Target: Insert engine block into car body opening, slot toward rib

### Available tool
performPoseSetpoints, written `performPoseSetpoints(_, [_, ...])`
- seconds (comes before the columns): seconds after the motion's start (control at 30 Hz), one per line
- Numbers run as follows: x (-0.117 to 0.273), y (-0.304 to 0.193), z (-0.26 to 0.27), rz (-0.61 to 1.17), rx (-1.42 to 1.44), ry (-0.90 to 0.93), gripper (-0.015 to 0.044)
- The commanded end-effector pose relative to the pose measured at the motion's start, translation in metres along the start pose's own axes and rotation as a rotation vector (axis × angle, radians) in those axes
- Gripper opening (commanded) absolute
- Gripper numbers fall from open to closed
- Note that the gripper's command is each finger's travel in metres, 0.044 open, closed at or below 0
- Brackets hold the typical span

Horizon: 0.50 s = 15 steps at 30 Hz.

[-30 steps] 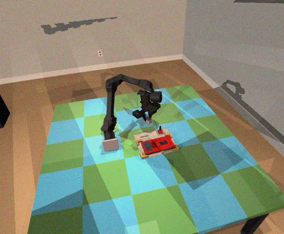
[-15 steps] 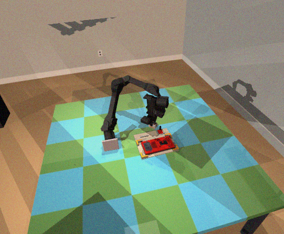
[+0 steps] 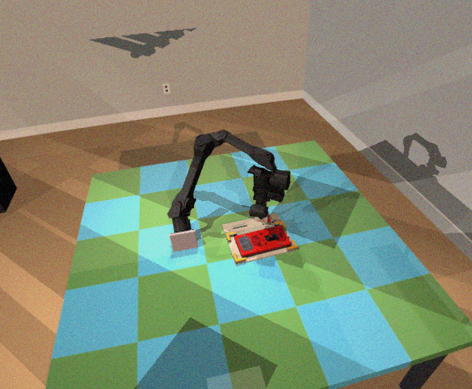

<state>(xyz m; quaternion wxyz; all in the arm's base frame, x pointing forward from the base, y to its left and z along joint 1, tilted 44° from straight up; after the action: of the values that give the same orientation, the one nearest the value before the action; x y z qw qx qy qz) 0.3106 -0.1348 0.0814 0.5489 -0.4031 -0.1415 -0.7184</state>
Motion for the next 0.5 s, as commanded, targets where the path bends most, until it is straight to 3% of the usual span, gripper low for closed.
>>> performPoseSetpoints(0.0, [-0.006, 0.011, -0.007, -0.002, 0.119, 0.001, 0.0])
performPoseSetpoints(0.47, [-0.031, 0.039, -0.032, 0.012, 0.447, 0.012, 0.0])
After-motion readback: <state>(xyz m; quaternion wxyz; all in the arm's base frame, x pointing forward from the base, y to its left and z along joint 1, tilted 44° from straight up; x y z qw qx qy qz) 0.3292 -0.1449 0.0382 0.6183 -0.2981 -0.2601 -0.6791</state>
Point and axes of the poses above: the point midway between the two fingers, 35 mm back from their tips, its own x axis back along the fingers, its own z axis across the jaws, y = z × x, the point moved 6 cm from there along x, back along the fingers, and after that the axes turned 2 degrees about x, right-handed, at the moved point
